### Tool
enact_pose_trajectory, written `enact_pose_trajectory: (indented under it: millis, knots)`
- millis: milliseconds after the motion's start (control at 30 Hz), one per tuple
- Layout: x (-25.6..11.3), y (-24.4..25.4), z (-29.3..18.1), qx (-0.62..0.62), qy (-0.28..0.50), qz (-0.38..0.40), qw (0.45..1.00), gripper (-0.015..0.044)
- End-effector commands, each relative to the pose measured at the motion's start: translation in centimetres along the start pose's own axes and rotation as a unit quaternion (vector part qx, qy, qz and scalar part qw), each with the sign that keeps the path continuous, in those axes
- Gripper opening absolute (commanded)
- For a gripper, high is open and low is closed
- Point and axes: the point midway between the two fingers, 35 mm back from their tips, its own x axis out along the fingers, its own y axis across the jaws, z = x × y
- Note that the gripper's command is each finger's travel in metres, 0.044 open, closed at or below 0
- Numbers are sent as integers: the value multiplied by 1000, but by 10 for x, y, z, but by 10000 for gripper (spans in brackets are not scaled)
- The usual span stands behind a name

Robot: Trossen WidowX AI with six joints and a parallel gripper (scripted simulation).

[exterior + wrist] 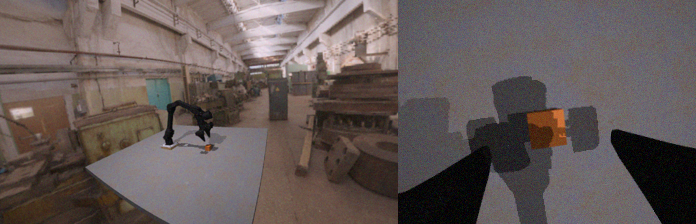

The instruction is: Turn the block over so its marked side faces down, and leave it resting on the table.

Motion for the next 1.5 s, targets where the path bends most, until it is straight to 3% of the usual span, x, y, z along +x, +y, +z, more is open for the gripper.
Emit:
enact_pose_trajectory:
  millis: [0,233,700,1467]
  knots:
    - [-3,0,7,-3,51,2,999,440]
    - [-9,0,12,0,134,5,991,440]
    - [38,0,-1,0,134,5,991,440]
    - [70,1,-10,0,134,5,991,440]
